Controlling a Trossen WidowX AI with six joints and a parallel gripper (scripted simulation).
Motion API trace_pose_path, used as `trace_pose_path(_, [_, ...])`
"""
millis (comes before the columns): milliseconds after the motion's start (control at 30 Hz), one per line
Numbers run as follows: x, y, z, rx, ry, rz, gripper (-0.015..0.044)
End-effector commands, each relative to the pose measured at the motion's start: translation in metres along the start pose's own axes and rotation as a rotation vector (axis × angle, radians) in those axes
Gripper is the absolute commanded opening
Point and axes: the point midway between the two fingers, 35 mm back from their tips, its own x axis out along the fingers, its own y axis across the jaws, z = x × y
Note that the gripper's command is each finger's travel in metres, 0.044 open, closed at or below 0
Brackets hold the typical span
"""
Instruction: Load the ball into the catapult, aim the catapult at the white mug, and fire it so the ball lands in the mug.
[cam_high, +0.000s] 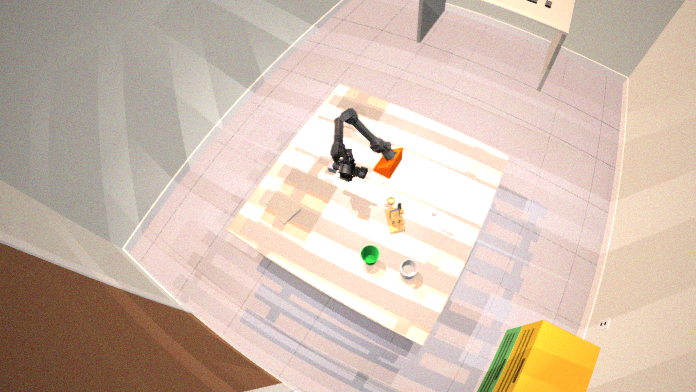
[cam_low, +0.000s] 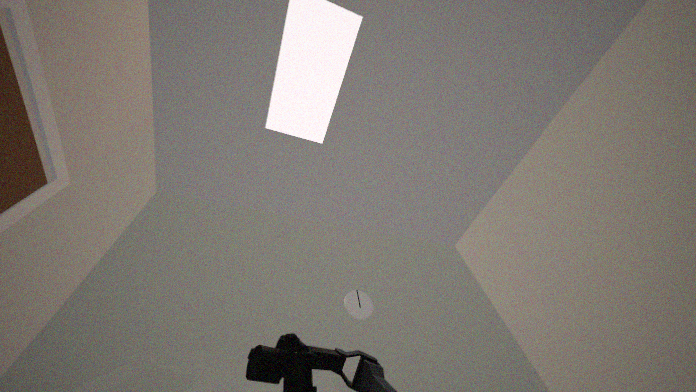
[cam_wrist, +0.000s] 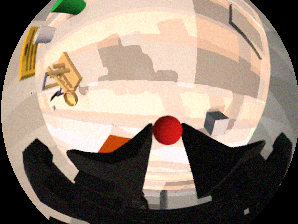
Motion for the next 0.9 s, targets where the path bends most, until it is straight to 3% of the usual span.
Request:
trace_pose_path(0, [-0.002, 0.016, 0.010, -0.059, 0.005, 0.008, 0.0000])
trace_pose_path(867, [0.004, 0.127, 0.040, -0.364, 0.135, -0.011, 0.0000])
